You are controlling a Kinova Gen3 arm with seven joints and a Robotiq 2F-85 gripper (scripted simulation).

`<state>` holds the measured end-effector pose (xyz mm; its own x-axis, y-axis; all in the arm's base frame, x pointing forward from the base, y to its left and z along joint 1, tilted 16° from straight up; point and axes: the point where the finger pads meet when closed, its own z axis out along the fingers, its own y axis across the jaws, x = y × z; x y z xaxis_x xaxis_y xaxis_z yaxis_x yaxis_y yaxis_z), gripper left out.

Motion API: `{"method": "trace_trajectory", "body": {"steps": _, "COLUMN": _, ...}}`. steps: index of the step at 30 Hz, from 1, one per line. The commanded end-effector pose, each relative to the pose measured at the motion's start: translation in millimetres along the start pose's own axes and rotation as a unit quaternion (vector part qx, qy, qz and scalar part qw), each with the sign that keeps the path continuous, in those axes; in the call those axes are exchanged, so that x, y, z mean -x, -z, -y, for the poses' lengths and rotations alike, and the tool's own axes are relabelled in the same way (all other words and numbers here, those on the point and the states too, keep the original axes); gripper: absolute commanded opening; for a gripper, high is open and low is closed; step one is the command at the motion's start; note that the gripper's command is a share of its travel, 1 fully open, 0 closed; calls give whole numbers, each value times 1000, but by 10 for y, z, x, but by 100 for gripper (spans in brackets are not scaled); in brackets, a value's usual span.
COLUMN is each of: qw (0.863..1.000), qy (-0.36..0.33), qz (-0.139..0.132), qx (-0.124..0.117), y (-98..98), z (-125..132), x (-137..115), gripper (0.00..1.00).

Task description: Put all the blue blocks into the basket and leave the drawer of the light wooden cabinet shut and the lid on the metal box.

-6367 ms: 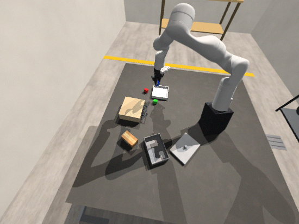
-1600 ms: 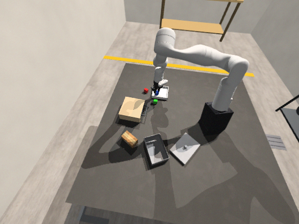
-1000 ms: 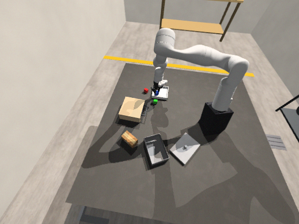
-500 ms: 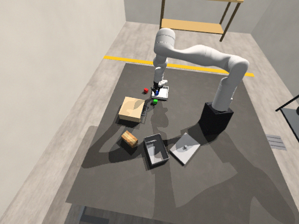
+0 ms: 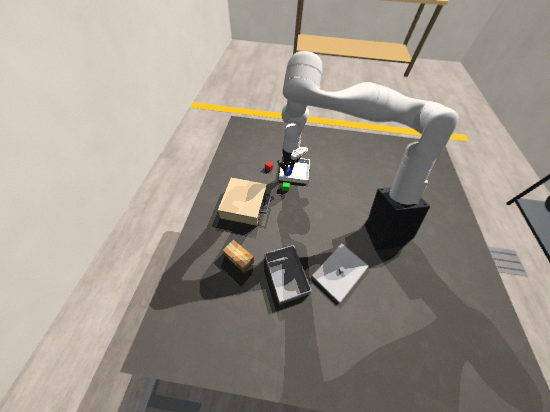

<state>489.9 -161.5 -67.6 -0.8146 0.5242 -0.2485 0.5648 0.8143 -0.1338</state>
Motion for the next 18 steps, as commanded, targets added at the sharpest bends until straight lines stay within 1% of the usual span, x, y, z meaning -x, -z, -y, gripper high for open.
{"method": "trace_trajectory", "body": {"steps": 1, "qw": 1000, "qy": 0, "qz": 1, "qx": 0, "y": 7, "z": -4, "x": 6, "gripper": 10}}
{"method": "trace_trajectory", "body": {"steps": 2, "qw": 1000, "qy": 0, "qz": 1, "qx": 0, "y": 7, "z": -4, "x": 6, "gripper": 10}}
{"method": "trace_trajectory", "body": {"steps": 3, "qw": 1000, "qy": 0, "qz": 1, "qx": 0, "y": 7, "z": -4, "x": 6, "gripper": 56}}
{"method": "trace_trajectory", "body": {"steps": 18, "qw": 1000, "qy": 0, "qz": 1, "qx": 0, "y": 7, "z": -4, "x": 6, "gripper": 56}}
